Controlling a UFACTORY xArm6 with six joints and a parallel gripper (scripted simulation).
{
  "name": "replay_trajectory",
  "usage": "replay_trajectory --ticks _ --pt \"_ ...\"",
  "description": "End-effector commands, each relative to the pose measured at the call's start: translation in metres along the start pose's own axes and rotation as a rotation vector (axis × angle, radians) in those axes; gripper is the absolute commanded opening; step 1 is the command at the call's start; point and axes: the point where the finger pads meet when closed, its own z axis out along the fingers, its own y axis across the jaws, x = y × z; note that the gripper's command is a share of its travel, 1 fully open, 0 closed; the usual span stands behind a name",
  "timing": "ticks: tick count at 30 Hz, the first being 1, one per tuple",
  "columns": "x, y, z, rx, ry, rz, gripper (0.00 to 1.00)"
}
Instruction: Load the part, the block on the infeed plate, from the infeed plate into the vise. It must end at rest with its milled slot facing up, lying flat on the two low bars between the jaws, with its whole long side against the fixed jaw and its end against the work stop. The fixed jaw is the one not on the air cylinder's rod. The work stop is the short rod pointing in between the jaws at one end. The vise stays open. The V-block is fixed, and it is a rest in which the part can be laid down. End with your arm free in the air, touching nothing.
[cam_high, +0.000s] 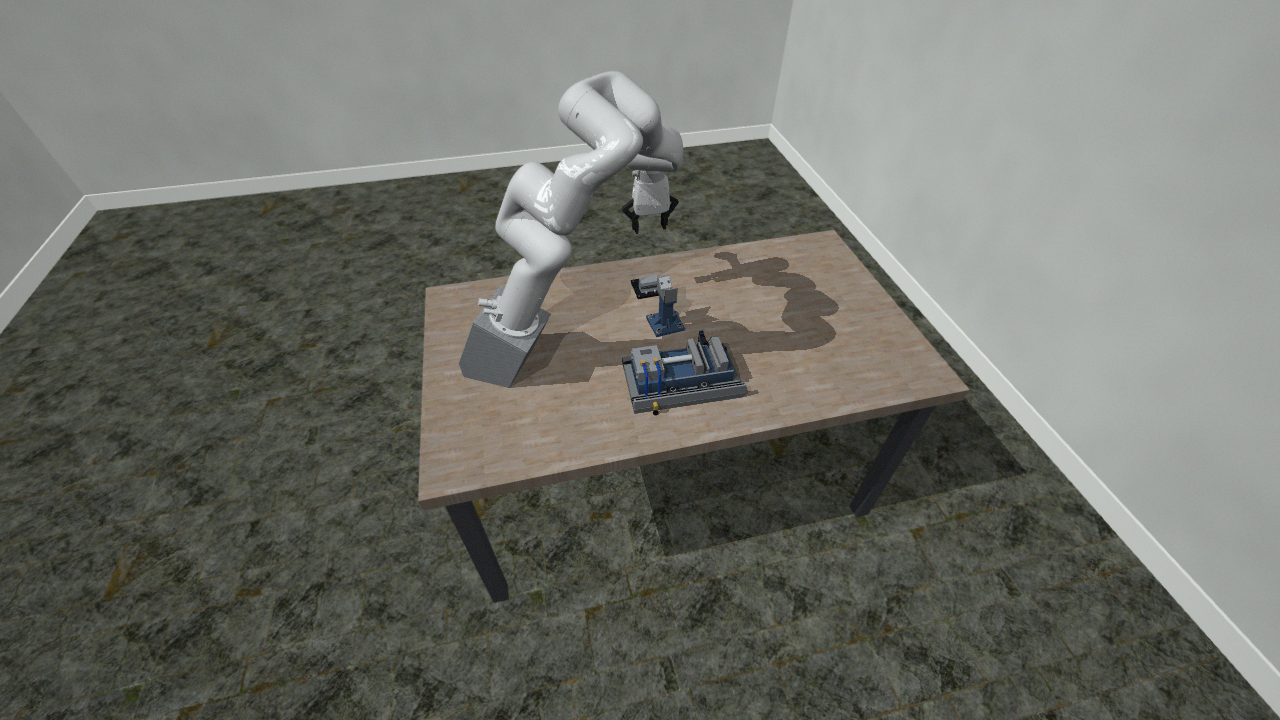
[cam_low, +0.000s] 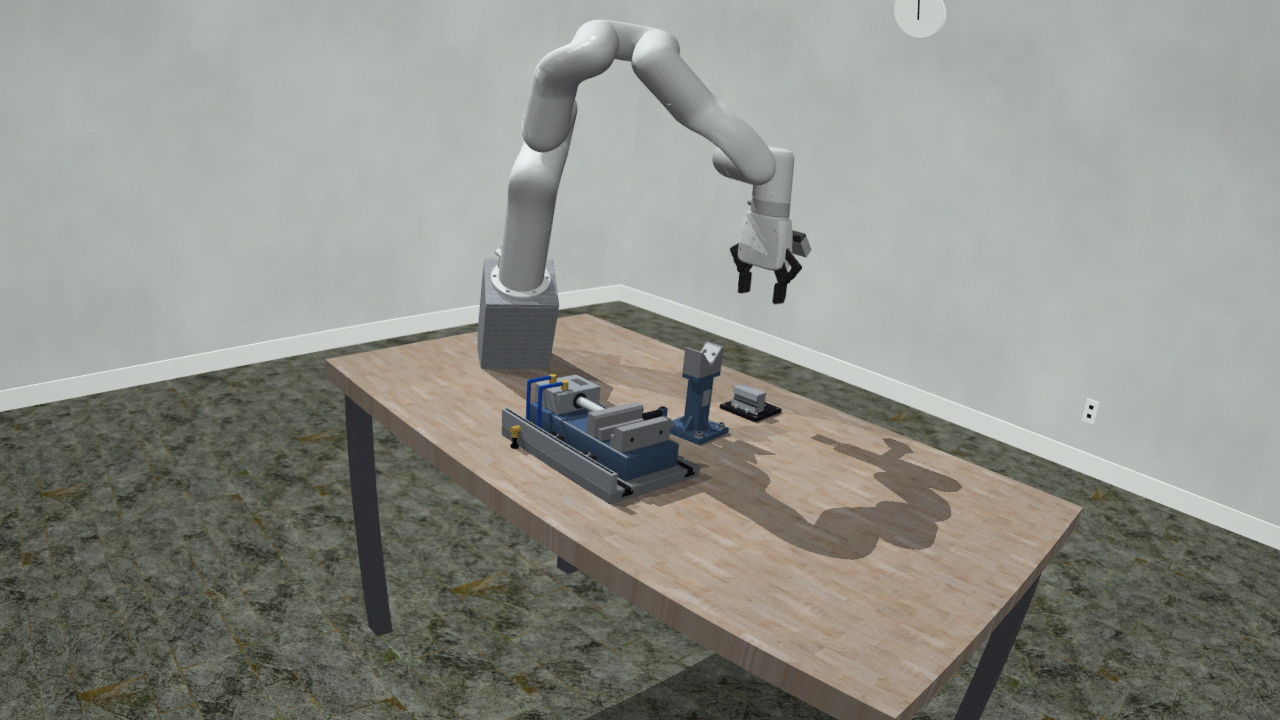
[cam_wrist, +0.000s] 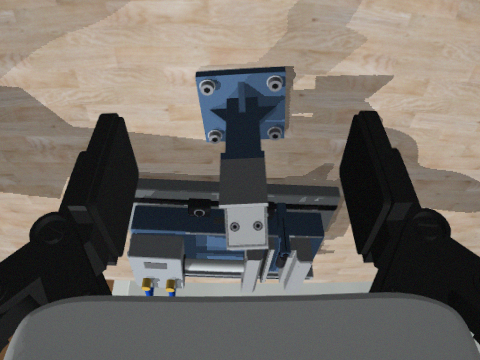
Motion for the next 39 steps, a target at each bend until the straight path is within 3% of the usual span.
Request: replay_trajectory --ticks 1,26,39 --pt "0.001 0.001 0.0 -0.003 0.003 0.001 0.89" --pt "0.001 0.001 0.021 -0.003 0.003 0.001 0.89" --pt "0.001 0.001 0.047 -0.003 0.003 0.001 0.89"
